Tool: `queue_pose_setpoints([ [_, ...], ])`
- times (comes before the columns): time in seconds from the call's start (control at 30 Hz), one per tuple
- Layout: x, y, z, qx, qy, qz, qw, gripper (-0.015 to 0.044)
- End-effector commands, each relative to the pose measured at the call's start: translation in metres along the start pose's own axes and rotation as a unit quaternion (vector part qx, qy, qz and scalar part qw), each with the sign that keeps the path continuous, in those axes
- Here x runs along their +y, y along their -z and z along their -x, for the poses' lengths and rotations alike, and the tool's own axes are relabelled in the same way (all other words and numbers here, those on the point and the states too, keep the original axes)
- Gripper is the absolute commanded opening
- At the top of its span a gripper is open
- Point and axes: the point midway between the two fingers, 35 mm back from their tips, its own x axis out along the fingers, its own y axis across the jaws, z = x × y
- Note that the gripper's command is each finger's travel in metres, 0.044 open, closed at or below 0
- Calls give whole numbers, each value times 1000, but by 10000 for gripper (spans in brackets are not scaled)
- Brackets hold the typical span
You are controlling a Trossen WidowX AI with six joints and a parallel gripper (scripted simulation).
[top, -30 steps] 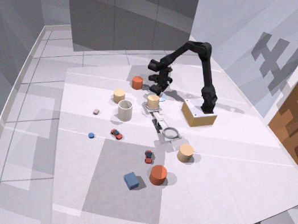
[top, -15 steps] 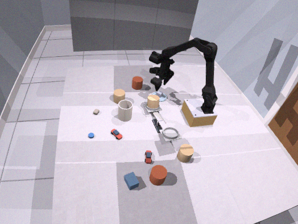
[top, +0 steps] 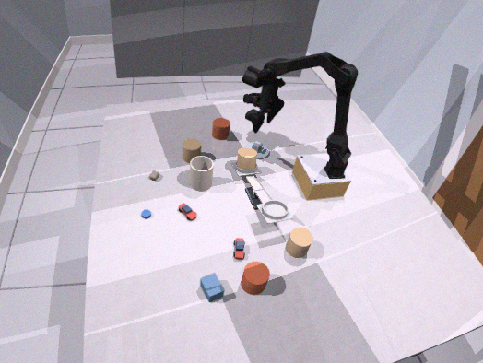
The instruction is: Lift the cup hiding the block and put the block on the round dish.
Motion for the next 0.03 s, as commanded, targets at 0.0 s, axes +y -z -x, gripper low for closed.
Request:
queue_pose_setpoints([
  [0.0, 0, 0, 2, -1, 0, -1, 1000, 440],
])
